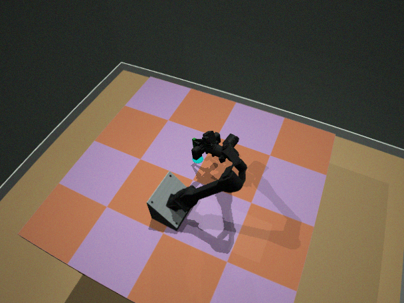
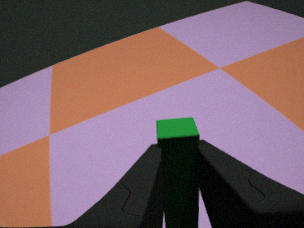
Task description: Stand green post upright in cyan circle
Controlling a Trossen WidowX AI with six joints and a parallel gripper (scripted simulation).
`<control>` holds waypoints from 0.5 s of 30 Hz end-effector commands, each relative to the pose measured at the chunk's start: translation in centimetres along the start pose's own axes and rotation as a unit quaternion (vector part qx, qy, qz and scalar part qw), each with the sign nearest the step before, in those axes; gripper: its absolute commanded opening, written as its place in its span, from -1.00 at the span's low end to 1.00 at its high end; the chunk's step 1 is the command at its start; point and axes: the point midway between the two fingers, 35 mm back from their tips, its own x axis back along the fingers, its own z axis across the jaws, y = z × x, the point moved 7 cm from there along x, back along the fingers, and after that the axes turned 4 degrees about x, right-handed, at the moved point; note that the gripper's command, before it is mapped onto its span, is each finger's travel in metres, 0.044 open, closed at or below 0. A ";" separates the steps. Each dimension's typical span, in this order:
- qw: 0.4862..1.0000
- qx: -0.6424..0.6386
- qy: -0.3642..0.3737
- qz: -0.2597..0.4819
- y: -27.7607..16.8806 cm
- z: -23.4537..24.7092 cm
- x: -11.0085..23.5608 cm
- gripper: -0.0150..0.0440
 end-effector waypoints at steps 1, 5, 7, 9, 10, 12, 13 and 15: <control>1.000 0.007 -0.005 -0.013 -0.2 0.2 0.2 -0.42; 0.999 0.014 -0.012 -0.026 -0.3 0.3 0.4 -0.42; 0.999 0.017 -0.015 -0.033 -0.4 0.4 0.5 -0.42; 0.999 0.021 -0.019 -0.039 -0.4 0.4 0.7 -0.42; 0.999 0.023 -0.021 -0.042 -0.5 0.4 0.7 -0.42; 0.998 0.026 -0.024 -0.049 -0.5 0.5 0.9 -0.42; 0.998 0.028 -0.026 -0.052 -0.5 0.5 0.9 -0.42; 0.997 0.032 -0.030 -0.058 -0.6 0.5 1.0 -0.42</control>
